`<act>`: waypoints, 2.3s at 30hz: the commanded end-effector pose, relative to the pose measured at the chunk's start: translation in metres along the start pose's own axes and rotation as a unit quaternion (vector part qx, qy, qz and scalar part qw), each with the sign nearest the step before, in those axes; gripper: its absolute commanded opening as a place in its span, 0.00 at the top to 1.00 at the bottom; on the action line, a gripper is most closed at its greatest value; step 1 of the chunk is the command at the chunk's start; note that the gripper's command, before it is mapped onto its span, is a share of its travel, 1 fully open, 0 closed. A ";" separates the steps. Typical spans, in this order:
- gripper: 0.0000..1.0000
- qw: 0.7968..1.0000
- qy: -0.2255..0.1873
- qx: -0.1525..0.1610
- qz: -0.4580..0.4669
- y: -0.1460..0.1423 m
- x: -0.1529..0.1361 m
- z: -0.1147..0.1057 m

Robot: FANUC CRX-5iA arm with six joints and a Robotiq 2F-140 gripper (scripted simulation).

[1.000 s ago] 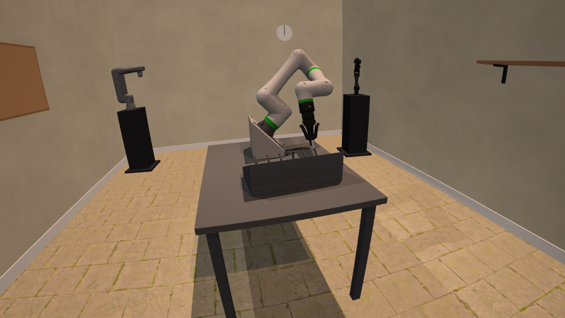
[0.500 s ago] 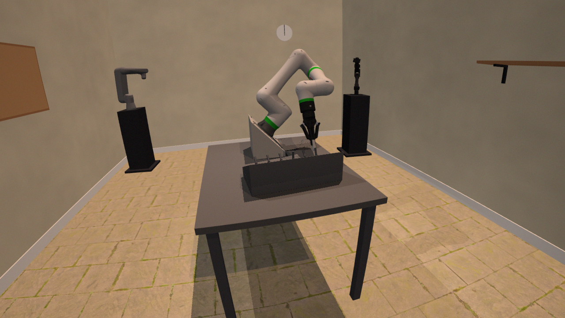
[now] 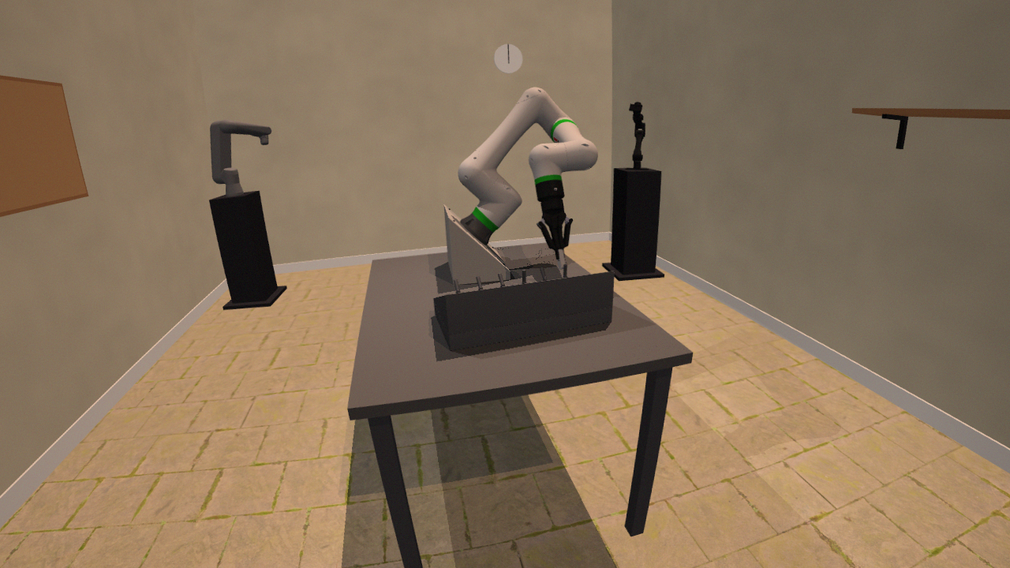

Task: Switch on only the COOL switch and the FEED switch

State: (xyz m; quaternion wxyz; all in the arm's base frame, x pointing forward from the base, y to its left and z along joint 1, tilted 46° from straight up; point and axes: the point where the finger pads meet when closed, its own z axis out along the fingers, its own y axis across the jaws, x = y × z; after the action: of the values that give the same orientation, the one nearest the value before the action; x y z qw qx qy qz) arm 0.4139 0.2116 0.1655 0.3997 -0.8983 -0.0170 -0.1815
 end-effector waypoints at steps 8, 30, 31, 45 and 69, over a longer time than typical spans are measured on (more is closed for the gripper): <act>1.00 1.000 0.000 0.000 0.000 0.000 0.000 0.000; 1.00 1.000 0.000 0.000 0.000 0.000 -0.011 0.000; 1.00 1.000 0.000 0.000 0.000 0.000 -0.012 0.000; 1.00 1.000 0.000 0.000 0.000 0.000 -0.012 -0.024; 0.00 1.000 0.000 0.000 0.000 0.000 -0.012 -0.103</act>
State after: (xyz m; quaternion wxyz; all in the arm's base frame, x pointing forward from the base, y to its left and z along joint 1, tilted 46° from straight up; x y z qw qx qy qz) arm 0.3704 0.1382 0.2248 0.3997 -0.8983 -0.0171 -0.1815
